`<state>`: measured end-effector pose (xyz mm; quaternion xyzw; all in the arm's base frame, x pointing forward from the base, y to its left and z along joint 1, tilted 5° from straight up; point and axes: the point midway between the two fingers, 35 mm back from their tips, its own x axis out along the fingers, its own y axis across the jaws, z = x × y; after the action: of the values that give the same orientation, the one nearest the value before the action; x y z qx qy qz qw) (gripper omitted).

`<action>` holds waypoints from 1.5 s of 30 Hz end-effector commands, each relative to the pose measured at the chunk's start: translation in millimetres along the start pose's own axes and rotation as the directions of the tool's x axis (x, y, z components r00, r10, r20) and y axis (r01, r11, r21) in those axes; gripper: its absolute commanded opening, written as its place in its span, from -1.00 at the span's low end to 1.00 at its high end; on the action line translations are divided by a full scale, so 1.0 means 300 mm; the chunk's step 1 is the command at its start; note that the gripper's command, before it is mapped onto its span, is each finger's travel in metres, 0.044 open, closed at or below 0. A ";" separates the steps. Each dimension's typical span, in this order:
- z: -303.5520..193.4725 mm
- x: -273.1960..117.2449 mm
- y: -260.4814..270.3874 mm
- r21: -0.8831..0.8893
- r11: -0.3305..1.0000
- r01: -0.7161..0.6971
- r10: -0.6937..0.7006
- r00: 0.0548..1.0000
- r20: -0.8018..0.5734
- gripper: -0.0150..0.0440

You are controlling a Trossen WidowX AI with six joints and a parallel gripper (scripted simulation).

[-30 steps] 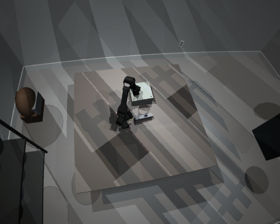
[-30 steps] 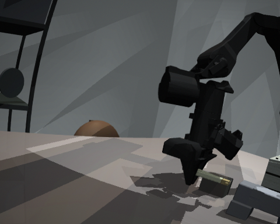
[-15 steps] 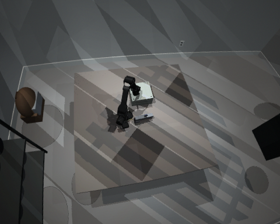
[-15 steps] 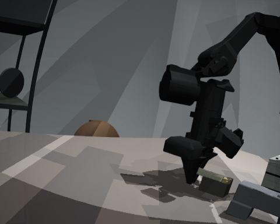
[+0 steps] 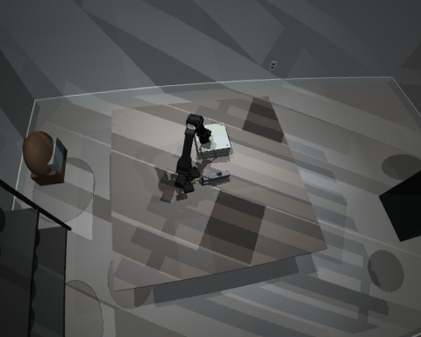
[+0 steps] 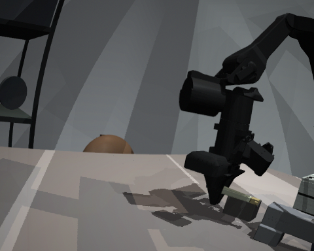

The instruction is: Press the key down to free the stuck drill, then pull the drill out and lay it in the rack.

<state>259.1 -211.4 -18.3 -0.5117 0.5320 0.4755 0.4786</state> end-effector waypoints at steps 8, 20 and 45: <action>0.001 -0.016 0.000 0.001 1.000 0.005 -0.005 1.000 -0.002 -0.49; 0.003 -0.023 0.001 0.001 1.000 0.005 -0.005 1.000 -0.002 -0.49; 0.006 -0.038 0.004 0.001 1.000 0.005 -0.005 1.000 -0.002 -0.49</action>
<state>257.6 -208.5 -10.1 -0.5123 0.5311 0.4769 0.4776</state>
